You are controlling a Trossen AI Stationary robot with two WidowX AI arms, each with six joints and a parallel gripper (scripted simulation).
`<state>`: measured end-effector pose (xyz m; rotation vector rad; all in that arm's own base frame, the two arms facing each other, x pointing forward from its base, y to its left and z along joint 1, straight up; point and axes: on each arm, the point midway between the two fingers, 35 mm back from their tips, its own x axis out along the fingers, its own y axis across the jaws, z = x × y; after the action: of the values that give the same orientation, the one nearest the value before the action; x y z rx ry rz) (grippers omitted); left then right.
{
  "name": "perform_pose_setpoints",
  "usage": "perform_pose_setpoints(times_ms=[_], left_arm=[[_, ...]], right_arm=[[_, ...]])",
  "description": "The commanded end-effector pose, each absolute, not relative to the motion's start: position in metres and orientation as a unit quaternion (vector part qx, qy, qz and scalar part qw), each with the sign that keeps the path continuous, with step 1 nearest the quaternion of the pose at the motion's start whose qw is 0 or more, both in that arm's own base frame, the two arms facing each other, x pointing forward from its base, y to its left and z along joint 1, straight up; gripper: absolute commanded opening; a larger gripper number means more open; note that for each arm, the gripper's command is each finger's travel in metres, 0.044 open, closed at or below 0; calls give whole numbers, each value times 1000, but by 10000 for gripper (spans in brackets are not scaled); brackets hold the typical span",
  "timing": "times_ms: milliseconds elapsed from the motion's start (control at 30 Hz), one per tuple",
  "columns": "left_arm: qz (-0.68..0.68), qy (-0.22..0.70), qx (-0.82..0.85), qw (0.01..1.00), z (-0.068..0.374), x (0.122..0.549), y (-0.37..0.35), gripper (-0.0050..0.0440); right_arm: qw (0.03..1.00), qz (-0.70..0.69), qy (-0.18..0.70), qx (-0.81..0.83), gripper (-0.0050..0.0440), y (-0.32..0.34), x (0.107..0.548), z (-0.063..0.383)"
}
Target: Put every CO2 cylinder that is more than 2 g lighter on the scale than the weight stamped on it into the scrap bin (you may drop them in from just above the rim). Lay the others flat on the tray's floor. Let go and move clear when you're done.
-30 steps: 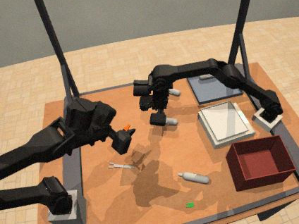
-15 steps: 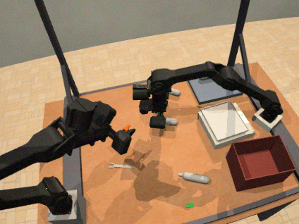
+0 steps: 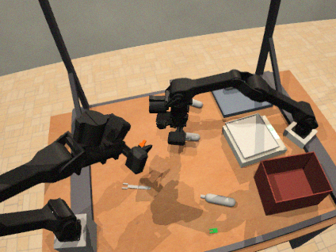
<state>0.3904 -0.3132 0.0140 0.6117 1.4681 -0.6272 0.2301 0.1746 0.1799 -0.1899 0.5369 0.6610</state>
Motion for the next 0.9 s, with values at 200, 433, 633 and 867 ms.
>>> perform_pose_setpoints(times_ms=[200, 433, 633, 867], left_arm=[[-282, 636, 268, 666, 25, 394, -315, 254], [-282, 637, 268, 666, 25, 394, -315, 254], [-281, 640, 269, 663, 23, 394, -316, 214], [-281, 640, 269, 662, 23, 394, -316, 154]], right_arm=[[908, 321, 253, -90, 440, 175, 231, 185], [908, 321, 253, -90, 440, 175, 231, 185], [908, 321, 253, -90, 440, 175, 231, 185], [908, 321, 253, -90, 440, 175, 231, 185]])
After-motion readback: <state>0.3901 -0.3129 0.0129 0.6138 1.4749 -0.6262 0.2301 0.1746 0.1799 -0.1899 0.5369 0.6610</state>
